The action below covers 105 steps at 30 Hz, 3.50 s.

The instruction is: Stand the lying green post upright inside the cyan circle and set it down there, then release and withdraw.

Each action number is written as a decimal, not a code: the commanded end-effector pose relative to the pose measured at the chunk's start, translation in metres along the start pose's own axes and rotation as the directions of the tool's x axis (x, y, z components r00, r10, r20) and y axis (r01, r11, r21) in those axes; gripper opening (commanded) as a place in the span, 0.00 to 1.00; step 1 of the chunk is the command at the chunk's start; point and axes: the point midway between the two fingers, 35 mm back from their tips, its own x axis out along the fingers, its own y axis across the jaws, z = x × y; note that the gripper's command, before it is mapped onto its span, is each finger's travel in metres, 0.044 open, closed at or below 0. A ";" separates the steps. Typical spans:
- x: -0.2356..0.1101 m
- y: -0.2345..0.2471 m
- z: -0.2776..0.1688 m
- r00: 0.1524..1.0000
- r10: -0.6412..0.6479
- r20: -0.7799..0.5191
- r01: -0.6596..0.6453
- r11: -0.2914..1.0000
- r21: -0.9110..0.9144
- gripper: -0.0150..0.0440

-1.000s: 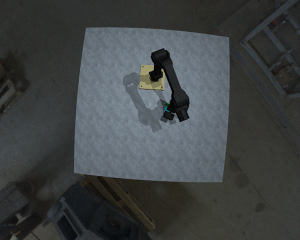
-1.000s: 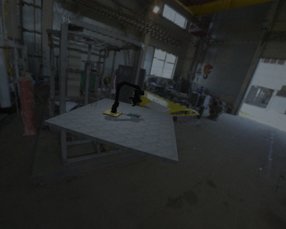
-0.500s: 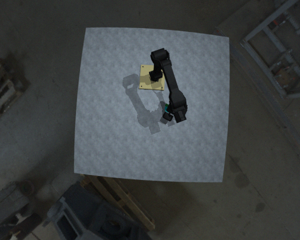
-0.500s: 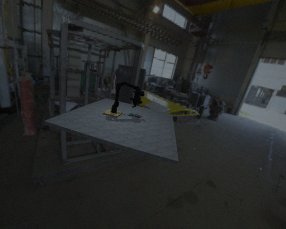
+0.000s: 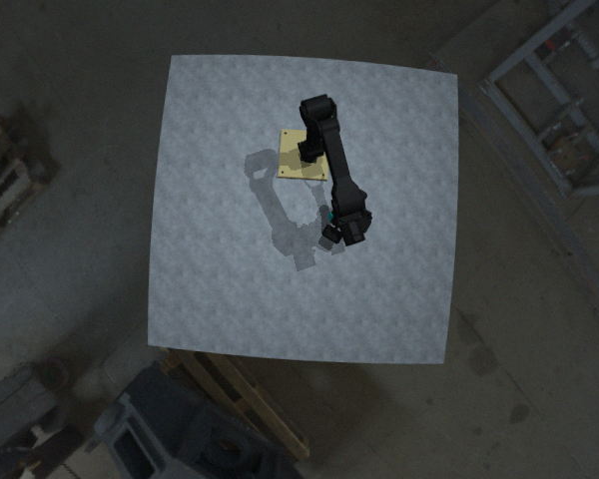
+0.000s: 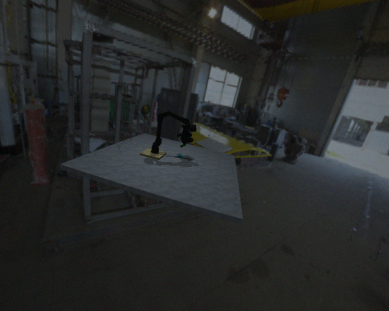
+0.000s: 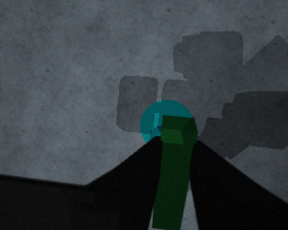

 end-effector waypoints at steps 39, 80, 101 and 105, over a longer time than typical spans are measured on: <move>0.012 -0.016 0.008 0.952 0.016 0.305 -0.046 0.995 0.091 0.29; 0.012 -0.028 0.007 0.826 0.004 0.564 -0.079 0.991 0.109 0.29; 0.008 -0.031 0.002 0.740 -0.004 0.673 -0.082 0.992 0.097 0.29; 0.008 -0.031 0.001 0.722 -0.006 0.691 -0.081 0.992 0.093 0.29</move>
